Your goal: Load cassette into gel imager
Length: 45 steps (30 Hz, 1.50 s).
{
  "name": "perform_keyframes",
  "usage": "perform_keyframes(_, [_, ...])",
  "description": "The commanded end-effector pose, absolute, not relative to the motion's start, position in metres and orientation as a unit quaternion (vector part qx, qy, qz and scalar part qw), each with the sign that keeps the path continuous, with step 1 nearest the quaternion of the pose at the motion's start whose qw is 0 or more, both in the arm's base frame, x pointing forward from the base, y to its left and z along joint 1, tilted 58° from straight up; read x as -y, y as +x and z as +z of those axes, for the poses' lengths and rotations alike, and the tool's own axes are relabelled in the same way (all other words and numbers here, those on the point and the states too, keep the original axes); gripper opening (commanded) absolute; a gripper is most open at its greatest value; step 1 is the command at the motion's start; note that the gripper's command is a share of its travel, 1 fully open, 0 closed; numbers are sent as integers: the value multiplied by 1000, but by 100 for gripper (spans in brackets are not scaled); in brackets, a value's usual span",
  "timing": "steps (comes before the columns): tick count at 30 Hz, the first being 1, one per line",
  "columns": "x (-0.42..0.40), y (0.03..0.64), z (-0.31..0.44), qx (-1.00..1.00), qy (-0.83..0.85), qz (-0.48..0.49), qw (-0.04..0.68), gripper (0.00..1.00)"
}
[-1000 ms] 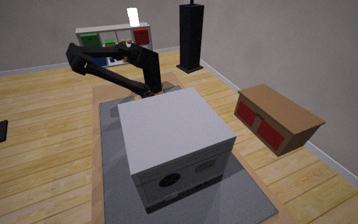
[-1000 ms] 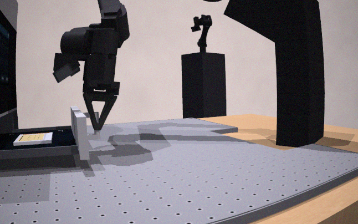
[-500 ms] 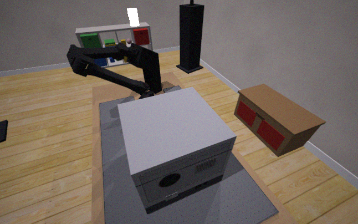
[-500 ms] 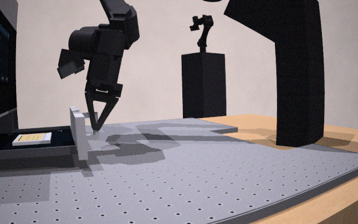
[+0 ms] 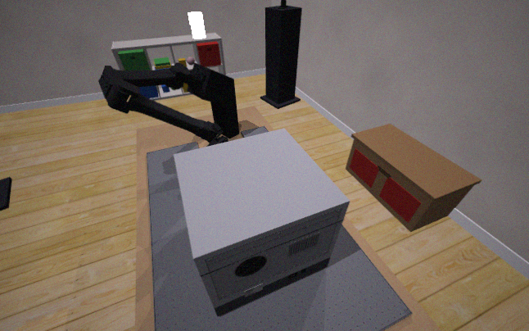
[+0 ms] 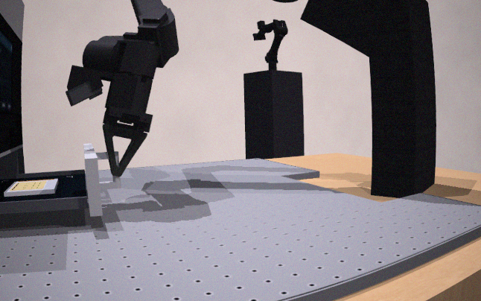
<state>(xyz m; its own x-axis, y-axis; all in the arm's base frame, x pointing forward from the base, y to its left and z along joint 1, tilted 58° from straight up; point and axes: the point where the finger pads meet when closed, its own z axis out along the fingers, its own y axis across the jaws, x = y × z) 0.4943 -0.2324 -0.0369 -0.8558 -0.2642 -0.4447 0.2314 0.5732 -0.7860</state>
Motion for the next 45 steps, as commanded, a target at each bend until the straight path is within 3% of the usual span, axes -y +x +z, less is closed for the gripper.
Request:
perform_keyframes(1, [219, 515, -32, -845, -31, -457, 277, 8])
perform_keyframes(45, [221, 533, -24, -843, -20, -457, 282, 8])
